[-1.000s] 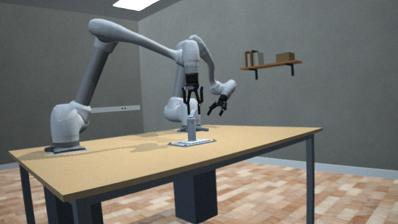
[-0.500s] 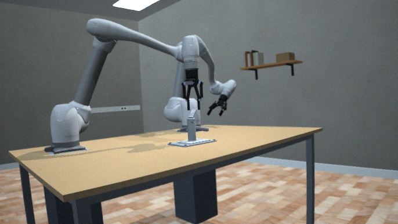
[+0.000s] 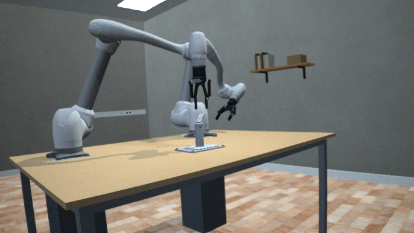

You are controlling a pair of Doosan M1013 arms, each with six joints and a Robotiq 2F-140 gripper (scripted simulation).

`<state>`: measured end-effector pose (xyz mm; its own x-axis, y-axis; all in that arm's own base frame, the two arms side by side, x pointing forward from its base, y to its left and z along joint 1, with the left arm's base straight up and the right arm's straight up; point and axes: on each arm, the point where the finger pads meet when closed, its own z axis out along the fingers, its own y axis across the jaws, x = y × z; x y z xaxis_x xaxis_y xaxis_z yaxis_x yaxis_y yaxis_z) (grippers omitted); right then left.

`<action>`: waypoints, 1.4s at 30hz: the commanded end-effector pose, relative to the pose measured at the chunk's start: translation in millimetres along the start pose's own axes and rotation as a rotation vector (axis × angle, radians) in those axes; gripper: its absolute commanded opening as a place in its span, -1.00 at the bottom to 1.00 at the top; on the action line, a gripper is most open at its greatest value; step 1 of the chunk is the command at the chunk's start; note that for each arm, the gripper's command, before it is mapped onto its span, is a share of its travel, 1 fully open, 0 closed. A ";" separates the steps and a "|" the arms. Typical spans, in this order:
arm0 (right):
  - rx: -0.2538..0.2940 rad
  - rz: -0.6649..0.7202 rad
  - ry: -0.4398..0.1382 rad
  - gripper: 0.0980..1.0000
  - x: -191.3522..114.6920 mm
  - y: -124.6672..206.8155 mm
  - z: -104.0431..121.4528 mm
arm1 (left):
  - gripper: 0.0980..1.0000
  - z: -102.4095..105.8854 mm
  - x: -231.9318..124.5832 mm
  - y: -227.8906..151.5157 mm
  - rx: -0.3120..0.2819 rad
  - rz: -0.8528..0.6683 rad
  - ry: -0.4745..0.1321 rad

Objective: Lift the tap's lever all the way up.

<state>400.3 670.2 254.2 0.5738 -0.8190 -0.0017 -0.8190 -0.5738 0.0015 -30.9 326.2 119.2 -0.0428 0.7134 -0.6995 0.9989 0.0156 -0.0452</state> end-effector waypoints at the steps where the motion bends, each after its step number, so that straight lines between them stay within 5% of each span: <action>1: 0.006 -0.003 0.003 -0.24 4.6 -2.3 -9.0 | 1.00 2.3 -5.0 1.3 -0.010 0.001 -0.009; 8: 0.005 -0.003 0.004 -0.24 4.7 -2.1 -8.9 | 1.00 2.3 -5.0 1.3 -0.010 0.001 -0.009; 9: 0.005 -0.003 0.004 -1.00 4.7 -2.1 -8.9 | 1.00 2.3 -5.0 1.3 -0.010 0.001 -0.009; 42: 0.005 -0.003 0.004 -1.00 4.7 -2.2 -8.9 | 1.00 2.3 -5.0 1.3 -0.010 0.001 -0.009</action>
<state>400.2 670.1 258.8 0.5738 -0.8190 -0.0015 -0.8190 -0.5738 0.0021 -30.9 326.2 119.2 -0.0428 0.7133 -0.6995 0.9989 0.0156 -0.0452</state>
